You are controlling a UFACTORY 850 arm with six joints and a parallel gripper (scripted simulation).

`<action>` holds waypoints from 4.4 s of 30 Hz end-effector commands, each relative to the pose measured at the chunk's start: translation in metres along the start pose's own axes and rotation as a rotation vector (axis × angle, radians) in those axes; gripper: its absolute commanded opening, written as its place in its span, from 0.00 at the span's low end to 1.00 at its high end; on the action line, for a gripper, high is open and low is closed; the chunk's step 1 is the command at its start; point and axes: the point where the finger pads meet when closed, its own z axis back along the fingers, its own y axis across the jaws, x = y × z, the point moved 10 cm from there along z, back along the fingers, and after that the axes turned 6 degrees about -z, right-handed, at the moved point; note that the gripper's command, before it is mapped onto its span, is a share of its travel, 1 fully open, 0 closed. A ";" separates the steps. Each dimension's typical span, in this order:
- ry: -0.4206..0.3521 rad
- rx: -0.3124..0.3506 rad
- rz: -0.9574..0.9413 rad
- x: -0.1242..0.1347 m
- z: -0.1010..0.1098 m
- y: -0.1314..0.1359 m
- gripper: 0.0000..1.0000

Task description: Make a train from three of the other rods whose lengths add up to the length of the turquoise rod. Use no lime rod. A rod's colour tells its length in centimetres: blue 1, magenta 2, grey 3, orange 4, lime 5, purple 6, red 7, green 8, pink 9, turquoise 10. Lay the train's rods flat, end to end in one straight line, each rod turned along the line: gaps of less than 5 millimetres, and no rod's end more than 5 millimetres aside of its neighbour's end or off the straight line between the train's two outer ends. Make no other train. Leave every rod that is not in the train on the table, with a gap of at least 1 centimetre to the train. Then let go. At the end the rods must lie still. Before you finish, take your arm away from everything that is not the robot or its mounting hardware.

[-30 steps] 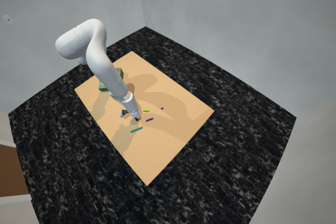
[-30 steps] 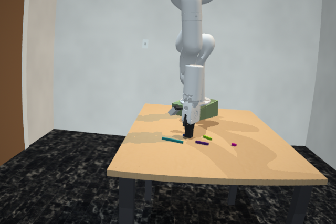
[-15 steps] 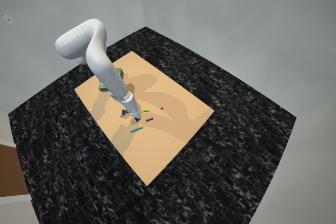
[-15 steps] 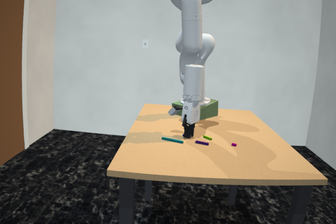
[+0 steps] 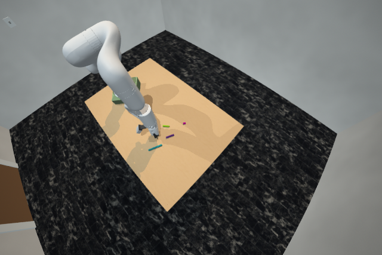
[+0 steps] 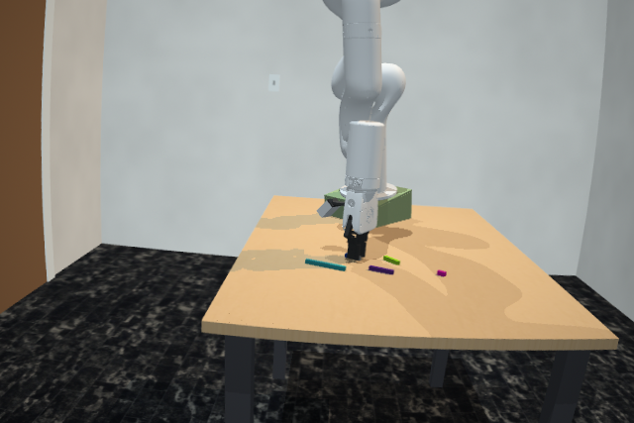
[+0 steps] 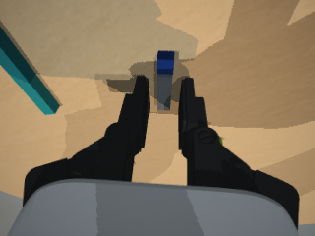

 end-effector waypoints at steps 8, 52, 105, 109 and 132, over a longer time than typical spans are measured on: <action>0.000 0.000 0.000 0.000 0.013 -0.001 0.24; 0.000 0.000 0.000 0.000 0.088 -0.001 0.24; -0.001 -0.001 0.121 0.095 0.063 -0.031 0.24; -0.001 -0.001 0.121 0.095 0.063 -0.031 0.24; 0.000 -0.001 0.121 0.096 0.060 -0.031 0.24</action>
